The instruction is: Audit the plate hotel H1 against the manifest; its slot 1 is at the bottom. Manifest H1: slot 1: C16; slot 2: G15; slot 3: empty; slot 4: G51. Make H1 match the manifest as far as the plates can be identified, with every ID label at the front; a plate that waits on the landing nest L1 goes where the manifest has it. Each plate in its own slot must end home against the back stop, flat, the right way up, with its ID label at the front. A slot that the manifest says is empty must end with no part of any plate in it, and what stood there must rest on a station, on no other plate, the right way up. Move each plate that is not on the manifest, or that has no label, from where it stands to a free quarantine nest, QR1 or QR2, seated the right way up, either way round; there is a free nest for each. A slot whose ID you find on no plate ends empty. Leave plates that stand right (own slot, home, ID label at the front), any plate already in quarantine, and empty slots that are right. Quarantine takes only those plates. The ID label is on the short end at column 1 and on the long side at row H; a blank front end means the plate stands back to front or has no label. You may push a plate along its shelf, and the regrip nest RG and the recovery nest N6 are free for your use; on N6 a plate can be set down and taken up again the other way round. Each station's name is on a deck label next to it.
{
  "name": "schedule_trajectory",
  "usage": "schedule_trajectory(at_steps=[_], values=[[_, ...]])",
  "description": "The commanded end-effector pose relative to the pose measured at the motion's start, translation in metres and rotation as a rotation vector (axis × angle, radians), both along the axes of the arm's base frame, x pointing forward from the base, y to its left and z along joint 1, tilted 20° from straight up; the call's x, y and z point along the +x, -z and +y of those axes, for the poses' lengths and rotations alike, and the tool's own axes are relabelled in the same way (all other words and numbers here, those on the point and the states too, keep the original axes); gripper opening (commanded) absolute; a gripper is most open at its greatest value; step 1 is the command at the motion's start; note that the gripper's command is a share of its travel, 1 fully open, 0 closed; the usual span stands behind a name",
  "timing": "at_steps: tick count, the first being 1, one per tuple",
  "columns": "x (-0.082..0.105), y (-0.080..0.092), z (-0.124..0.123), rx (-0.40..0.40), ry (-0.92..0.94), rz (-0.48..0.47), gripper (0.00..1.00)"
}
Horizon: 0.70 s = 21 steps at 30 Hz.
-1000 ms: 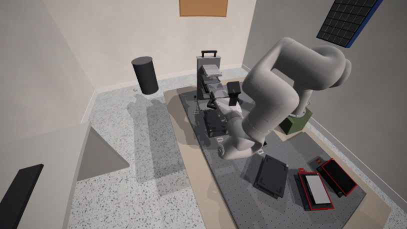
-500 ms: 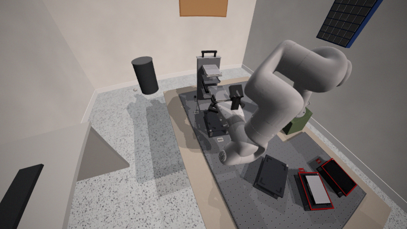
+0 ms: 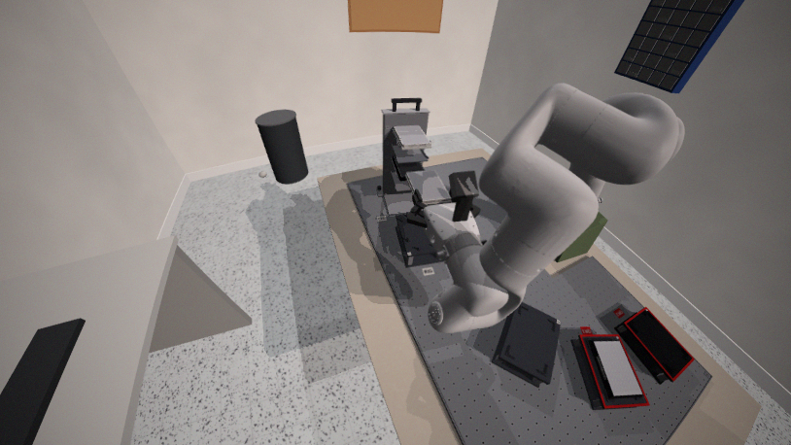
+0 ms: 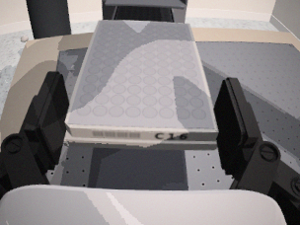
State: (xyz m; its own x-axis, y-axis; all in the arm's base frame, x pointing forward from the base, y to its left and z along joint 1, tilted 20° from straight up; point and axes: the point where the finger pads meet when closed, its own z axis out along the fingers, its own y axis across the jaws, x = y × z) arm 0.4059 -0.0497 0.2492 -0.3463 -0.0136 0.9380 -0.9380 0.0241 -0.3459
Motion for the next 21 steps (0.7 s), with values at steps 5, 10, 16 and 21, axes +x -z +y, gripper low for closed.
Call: schedule_trajectory(at_steps=[5, 10, 16, 21], values=[[0.0004, -0.0012, 0.0069, 0.001, 0.000, -0.003, 0.00], [0.0004, -0.0012, 0.0069, 0.001, 0.000, -0.003, 0.00], [0.0015, 0.0020, 0.0070, 0.001, 0.000, -0.003, 0.00], [0.0033, 0.0066, 0.0070, 0.001, 0.000, -0.003, 0.00]])
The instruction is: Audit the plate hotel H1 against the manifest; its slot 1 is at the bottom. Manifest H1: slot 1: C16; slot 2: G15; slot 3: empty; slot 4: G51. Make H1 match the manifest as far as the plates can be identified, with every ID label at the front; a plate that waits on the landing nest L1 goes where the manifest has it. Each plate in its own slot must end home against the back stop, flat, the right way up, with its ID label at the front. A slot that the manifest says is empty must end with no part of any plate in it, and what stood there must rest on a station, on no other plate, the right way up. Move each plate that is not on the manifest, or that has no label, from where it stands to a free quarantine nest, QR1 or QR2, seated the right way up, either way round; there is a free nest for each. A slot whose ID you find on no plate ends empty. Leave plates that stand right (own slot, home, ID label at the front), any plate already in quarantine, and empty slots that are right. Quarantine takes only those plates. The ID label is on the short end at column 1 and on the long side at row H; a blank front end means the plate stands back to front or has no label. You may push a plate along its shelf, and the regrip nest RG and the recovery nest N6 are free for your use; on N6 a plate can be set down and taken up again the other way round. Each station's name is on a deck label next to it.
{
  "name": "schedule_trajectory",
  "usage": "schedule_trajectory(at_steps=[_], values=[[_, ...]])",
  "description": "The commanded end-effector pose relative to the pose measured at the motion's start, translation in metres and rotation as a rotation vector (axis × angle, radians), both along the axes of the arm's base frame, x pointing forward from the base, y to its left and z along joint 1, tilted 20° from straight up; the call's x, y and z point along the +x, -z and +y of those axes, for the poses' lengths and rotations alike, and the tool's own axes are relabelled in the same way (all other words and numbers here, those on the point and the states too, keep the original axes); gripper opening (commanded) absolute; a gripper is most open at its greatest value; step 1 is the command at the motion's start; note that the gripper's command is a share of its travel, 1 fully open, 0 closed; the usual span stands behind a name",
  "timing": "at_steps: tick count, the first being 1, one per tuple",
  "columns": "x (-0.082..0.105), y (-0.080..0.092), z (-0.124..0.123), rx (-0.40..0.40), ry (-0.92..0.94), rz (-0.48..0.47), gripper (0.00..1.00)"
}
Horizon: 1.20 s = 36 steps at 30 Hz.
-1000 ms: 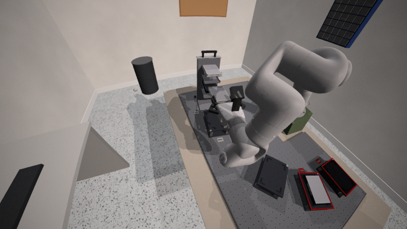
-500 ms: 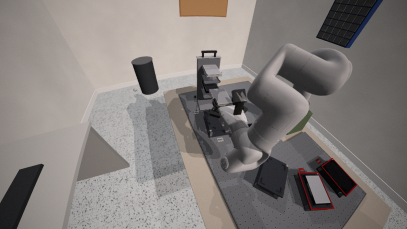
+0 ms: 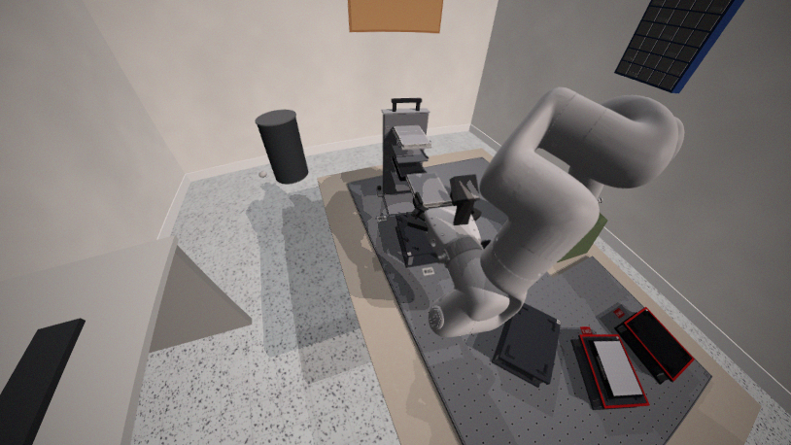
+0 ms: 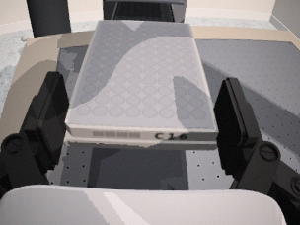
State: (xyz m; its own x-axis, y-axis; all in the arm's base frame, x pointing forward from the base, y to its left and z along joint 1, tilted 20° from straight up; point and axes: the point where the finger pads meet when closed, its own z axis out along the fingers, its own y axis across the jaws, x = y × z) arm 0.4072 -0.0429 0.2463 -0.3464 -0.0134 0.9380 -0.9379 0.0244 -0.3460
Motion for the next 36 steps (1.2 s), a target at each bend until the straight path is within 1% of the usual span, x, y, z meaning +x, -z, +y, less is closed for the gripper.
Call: schedule_trajectory(at_steps=[1, 12, 14, 29, 31, 36], values=[[0.003, 0.005, 0.000, 0.001, 0.000, -0.003, 0.00], [0.009, 0.023, 0.001, 0.001, 0.000, -0.003, 0.00], [0.009, 0.023, 0.001, 0.001, 0.000, -0.003, 0.00], [0.018, 0.046, 0.001, 0.001, 0.000, -0.003, 0.00], [0.018, 0.046, 0.001, 0.001, 0.000, -0.003, 0.00], [0.021, 0.054, 0.001, 0.001, 0.000, -0.003, 0.00]])
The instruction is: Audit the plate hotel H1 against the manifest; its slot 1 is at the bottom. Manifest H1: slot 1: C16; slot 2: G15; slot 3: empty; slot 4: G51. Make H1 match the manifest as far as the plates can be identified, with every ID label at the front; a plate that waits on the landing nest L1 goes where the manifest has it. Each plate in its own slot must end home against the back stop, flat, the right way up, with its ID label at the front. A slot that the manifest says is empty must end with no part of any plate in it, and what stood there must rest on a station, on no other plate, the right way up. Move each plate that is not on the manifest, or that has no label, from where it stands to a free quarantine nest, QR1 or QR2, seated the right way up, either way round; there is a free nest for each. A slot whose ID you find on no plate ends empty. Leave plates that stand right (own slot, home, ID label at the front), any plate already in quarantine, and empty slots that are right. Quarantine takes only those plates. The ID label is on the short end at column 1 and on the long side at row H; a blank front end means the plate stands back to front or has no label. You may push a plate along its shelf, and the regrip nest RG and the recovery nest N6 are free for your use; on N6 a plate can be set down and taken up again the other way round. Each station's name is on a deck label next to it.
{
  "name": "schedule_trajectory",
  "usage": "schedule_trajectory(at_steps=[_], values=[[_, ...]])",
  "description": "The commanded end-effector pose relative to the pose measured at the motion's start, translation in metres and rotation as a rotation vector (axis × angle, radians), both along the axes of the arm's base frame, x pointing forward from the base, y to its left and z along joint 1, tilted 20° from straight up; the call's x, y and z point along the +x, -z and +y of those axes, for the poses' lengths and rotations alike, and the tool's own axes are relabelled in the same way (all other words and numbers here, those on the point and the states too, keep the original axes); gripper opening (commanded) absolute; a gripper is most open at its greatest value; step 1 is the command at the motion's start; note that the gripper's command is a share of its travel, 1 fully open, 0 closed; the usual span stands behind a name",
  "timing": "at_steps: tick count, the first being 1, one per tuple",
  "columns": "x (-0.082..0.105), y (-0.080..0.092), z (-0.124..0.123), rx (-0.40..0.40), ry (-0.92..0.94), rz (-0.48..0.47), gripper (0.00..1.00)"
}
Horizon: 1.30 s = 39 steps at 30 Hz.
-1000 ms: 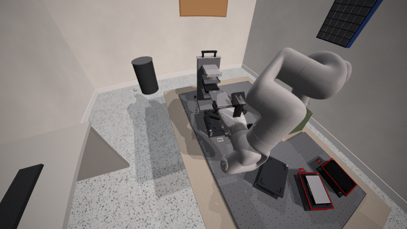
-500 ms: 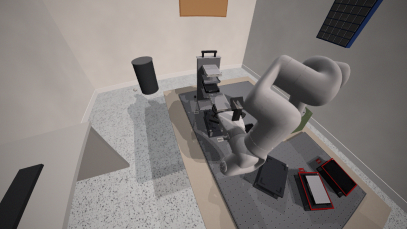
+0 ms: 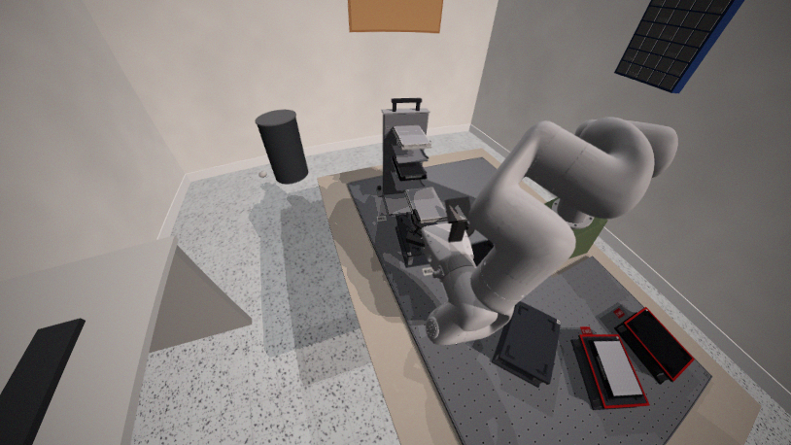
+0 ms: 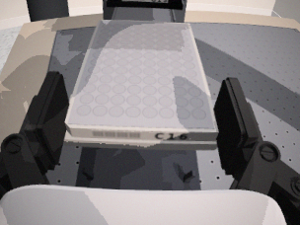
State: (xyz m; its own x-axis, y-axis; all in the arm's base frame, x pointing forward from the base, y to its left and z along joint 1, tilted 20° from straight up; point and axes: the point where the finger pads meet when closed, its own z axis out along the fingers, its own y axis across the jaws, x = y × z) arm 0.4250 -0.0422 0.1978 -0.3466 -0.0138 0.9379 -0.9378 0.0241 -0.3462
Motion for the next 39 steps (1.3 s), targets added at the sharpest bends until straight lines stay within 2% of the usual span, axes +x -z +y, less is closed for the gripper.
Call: schedule_trajectory(at_steps=[1, 27, 39], values=[[0.003, 0.007, 0.000, 0.000, 0.000, -0.003, 0.00], [0.017, 0.044, 0.001, 0.000, 0.000, -0.003, 0.00], [0.017, 0.045, 0.001, 0.000, 0.000, -0.003, 0.00]])
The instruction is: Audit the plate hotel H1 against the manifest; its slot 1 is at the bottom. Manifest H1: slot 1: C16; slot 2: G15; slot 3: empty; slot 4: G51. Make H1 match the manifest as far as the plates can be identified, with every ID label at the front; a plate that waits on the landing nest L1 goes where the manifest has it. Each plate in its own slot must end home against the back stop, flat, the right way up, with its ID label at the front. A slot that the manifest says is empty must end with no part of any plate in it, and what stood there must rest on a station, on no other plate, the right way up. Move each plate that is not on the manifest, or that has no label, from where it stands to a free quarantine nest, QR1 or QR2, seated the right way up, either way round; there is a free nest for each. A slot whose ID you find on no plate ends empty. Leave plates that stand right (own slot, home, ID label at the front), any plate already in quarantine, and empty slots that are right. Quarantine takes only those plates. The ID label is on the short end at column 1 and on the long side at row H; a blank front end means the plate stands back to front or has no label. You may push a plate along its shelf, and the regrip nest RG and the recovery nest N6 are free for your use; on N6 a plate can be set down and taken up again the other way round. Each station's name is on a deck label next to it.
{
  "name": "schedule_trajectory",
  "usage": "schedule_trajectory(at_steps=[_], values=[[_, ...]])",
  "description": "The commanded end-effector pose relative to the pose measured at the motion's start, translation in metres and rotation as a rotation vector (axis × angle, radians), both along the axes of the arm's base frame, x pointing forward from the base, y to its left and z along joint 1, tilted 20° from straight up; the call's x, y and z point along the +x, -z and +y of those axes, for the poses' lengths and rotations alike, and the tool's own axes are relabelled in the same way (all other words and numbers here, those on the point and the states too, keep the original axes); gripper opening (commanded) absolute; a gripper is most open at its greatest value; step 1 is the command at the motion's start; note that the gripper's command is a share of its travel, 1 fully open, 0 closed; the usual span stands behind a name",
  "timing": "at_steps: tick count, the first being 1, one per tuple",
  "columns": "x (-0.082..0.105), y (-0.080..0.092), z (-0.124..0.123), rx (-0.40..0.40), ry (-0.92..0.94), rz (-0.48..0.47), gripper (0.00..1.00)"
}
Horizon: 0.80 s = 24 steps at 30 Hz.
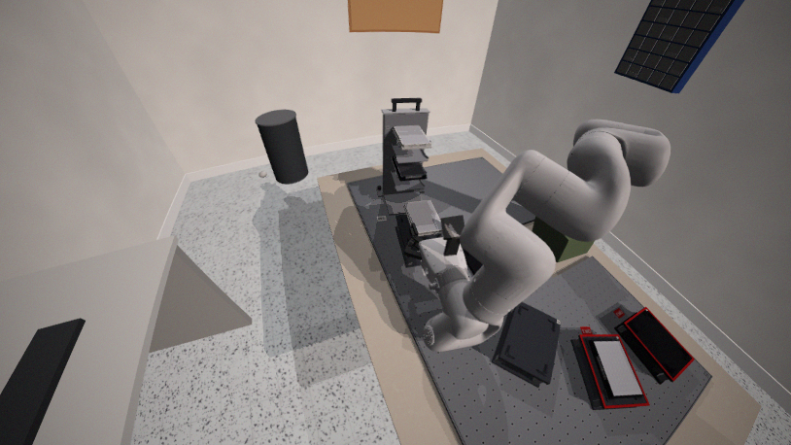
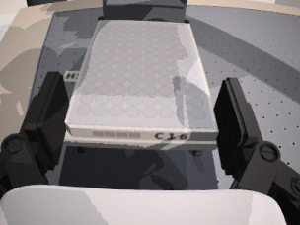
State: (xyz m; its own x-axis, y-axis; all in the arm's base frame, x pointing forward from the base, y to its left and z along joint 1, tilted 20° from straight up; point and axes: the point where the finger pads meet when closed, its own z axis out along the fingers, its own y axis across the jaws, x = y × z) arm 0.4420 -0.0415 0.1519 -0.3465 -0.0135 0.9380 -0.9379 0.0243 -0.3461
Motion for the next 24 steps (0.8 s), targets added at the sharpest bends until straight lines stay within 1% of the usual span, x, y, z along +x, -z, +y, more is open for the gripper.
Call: schedule_trajectory(at_steps=[1, 7, 24], values=[[0.000, -0.001, 0.000, 0.000, 0.000, -0.003, 0.00], [0.000, -0.001, -0.002, 0.000, 0.000, -0.003, 0.00], [0.000, 0.000, -0.022, 0.000, 0.000, -0.003, 0.00]])
